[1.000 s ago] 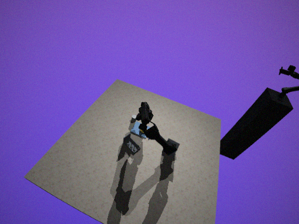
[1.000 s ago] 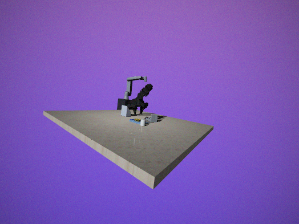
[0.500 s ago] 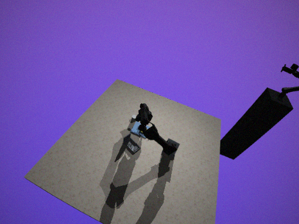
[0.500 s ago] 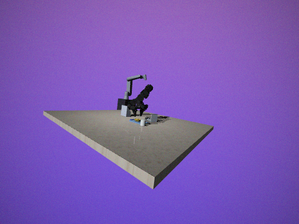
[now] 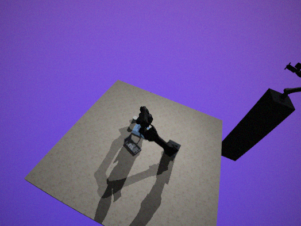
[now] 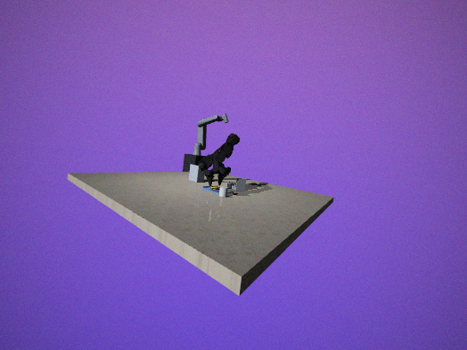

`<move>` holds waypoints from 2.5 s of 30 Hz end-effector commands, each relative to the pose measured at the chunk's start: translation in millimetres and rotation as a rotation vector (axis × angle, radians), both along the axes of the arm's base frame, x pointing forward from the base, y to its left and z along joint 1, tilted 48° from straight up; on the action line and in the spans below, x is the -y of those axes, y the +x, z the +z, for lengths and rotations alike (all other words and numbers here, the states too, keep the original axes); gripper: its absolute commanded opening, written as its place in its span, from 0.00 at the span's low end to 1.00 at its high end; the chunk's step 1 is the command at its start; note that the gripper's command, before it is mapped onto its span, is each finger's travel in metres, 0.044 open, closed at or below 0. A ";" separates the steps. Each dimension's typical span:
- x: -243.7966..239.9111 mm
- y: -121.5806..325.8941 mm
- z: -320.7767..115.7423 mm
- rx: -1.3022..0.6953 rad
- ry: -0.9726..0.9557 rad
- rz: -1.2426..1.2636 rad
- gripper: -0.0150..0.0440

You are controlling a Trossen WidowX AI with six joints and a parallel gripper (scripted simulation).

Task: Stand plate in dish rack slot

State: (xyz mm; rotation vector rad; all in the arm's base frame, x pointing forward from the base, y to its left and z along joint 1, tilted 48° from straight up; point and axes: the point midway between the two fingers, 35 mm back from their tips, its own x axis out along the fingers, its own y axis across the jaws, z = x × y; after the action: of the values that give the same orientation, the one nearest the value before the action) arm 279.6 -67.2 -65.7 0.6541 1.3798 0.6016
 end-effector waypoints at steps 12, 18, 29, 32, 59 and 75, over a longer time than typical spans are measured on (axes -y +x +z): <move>-13.4 0.9 -11.2 -0.003 0.009 -0.001 0.90; -13.4 0.9 -11.2 -0.003 0.009 -0.001 0.87; -13.4 0.9 -11.2 -0.003 0.009 -0.001 0.71; -7.3 1.9 -7.2 -0.003 0.006 -0.002 0.58; 89.3 -1.5 73.9 -0.005 0.002 -0.002 0.25; 73.0 -2.8 117.0 -0.235 0.027 -0.230 0.25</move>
State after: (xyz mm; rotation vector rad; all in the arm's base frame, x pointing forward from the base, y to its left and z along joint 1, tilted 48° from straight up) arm 277.2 -147.9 41.8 0.8455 1.4662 0.4260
